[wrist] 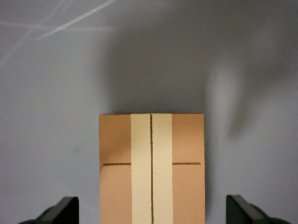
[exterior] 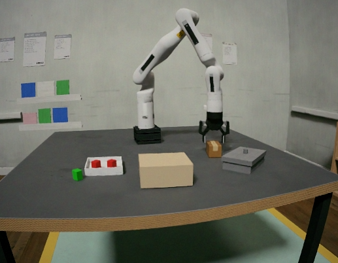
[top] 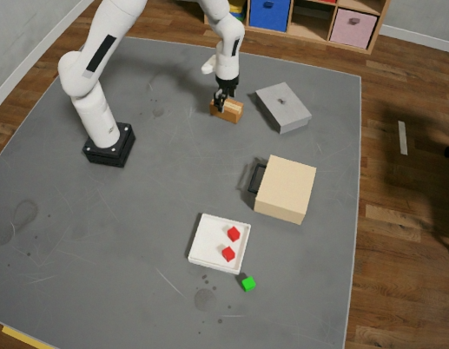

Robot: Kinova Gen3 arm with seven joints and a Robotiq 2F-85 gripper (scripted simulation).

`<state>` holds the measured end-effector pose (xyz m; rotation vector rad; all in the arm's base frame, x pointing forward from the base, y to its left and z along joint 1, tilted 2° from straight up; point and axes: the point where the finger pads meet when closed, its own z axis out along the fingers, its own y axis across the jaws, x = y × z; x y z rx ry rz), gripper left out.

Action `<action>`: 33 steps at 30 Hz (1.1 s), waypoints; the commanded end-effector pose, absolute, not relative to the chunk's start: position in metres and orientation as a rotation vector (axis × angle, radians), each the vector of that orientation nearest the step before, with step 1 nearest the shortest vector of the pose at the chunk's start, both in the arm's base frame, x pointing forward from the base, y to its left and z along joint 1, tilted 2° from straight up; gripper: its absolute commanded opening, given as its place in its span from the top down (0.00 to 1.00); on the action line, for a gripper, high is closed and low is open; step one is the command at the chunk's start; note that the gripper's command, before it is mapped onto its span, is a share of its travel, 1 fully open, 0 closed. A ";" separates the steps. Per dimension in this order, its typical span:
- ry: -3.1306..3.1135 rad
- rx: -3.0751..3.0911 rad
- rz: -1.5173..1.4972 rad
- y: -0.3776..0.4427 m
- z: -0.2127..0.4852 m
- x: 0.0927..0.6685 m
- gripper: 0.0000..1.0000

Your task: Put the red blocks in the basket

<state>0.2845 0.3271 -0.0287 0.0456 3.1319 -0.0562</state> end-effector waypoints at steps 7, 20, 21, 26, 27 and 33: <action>3.131 0.046 -0.054 0.327 -0.043 0.285 0.07; 3.131 0.046 -0.054 0.327 -0.054 0.285 0.07; 3.131 0.046 -0.054 0.327 -0.055 0.285 0.07; 3.131 0.046 -0.054 0.327 -0.056 0.285 0.07; 3.131 0.046 -0.054 0.327 -0.056 0.285 0.07; 3.131 0.046 -0.054 0.327 -0.057 0.285 0.07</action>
